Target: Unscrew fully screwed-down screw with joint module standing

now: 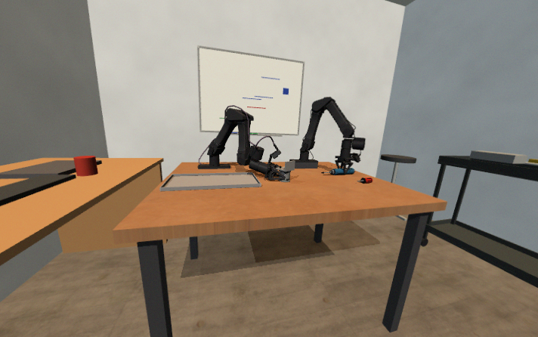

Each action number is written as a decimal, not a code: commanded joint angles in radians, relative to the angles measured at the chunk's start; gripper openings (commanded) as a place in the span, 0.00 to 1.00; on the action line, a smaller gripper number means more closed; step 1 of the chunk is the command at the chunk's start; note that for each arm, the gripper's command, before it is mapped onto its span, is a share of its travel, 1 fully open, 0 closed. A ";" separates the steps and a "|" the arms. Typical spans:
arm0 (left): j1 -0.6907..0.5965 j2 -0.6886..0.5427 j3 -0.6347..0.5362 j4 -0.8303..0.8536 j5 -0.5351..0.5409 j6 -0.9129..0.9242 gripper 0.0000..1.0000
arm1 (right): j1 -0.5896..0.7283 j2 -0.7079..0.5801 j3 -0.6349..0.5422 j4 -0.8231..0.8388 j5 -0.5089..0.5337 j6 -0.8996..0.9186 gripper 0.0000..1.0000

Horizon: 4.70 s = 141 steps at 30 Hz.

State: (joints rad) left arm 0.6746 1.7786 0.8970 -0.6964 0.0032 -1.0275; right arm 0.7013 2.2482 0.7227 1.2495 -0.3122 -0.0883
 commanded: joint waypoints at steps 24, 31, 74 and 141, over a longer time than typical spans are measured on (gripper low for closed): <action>0.001 -0.007 0.003 -0.001 -0.001 -0.001 0.57 | 0.006 0.011 -0.016 -0.020 -0.007 0.008 0.59; 0.001 -0.007 0.003 -0.001 -0.001 -0.001 0.65 | 0.006 0.011 -0.016 -0.020 -0.007 0.008 0.59; 0.005 -0.081 0.072 -0.112 -0.008 -0.003 0.65 | 0.006 0.011 -0.016 -0.020 -0.007 0.008 0.59; 0.004 -0.143 0.161 -0.256 -0.012 -0.001 0.65 | 0.006 0.011 -0.016 -0.020 -0.006 0.007 0.77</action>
State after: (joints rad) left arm 0.6746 1.6661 1.0168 -0.9386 0.0032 -1.0275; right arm 0.7017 2.2482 0.7227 1.2491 -0.3130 -0.0875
